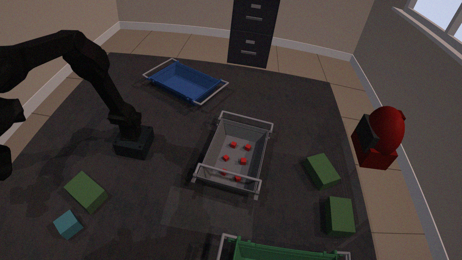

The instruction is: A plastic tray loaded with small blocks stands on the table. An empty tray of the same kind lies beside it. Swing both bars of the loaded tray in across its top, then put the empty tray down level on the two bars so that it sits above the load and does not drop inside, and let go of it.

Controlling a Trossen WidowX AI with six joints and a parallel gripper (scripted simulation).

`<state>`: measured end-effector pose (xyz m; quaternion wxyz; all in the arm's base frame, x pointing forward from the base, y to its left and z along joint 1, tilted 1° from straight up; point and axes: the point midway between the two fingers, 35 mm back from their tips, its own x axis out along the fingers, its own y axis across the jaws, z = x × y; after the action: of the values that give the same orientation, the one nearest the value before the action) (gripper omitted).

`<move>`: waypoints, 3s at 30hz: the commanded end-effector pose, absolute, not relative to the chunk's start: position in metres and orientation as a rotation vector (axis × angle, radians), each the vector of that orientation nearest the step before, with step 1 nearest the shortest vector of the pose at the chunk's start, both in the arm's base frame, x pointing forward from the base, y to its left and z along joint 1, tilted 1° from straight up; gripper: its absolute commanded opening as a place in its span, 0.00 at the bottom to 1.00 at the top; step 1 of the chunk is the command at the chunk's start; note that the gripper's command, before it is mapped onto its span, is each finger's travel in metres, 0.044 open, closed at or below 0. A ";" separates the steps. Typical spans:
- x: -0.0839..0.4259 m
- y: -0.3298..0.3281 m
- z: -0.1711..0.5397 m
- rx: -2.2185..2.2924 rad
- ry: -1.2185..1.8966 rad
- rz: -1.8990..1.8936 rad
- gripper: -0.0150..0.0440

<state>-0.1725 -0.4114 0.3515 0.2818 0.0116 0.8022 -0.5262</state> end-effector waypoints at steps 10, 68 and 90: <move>0.042 -0.457 0.299 -0.149 1.678 -1.245 0.40; 0.419 0.107 0.085 0.258 1.511 -0.203 0.40; 0.417 0.099 0.052 0.257 1.511 -0.203 0.40</move>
<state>0.4185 0.1056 0.0403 0.7142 0.1137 0.6844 -0.0931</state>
